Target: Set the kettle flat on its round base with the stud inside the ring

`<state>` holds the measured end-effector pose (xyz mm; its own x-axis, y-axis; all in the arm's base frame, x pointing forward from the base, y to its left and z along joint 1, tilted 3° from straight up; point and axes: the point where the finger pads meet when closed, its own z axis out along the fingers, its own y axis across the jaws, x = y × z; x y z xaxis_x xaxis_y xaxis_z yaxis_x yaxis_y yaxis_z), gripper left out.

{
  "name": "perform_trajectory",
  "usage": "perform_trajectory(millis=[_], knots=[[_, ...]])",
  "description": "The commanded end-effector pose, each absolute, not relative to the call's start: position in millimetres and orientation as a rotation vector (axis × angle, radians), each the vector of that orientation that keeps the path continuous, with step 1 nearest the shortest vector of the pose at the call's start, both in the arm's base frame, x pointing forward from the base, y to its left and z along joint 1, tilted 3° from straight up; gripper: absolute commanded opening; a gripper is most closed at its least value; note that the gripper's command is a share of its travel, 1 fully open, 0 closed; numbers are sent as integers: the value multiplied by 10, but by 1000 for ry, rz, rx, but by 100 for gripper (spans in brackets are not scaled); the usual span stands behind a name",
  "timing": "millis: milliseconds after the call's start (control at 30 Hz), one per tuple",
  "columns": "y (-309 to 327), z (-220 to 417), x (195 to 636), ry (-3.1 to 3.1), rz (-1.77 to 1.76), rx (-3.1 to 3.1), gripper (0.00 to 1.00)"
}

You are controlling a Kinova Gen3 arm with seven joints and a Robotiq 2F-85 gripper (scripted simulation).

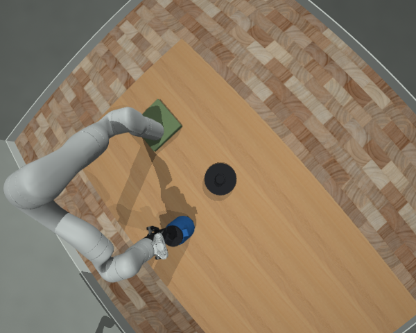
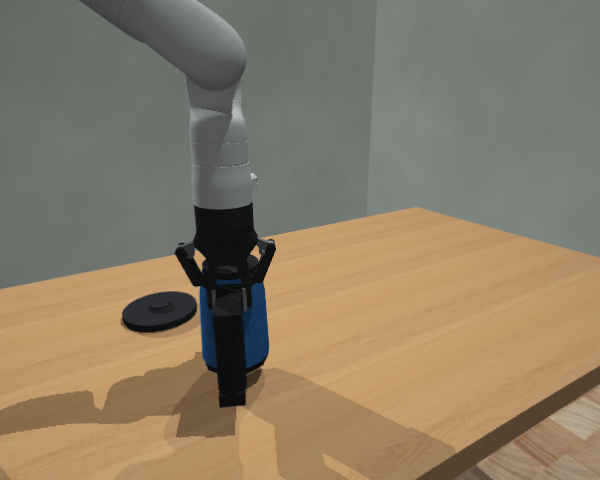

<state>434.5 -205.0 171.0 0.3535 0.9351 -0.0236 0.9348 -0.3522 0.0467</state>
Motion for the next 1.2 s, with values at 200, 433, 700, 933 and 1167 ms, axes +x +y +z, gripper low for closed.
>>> perform_trajectory(millis=[200,433,700,933,1167], knots=[[-2057,1817,4359,1752,18,2535,0],[-2056,1840,4358,1752,18,2535,0],[-2056,1841,4358,1752,18,2535,0],[-2056,1841,4358,1752,18,2535,0],[-2056,1841,4358,1752,18,2535,0]])
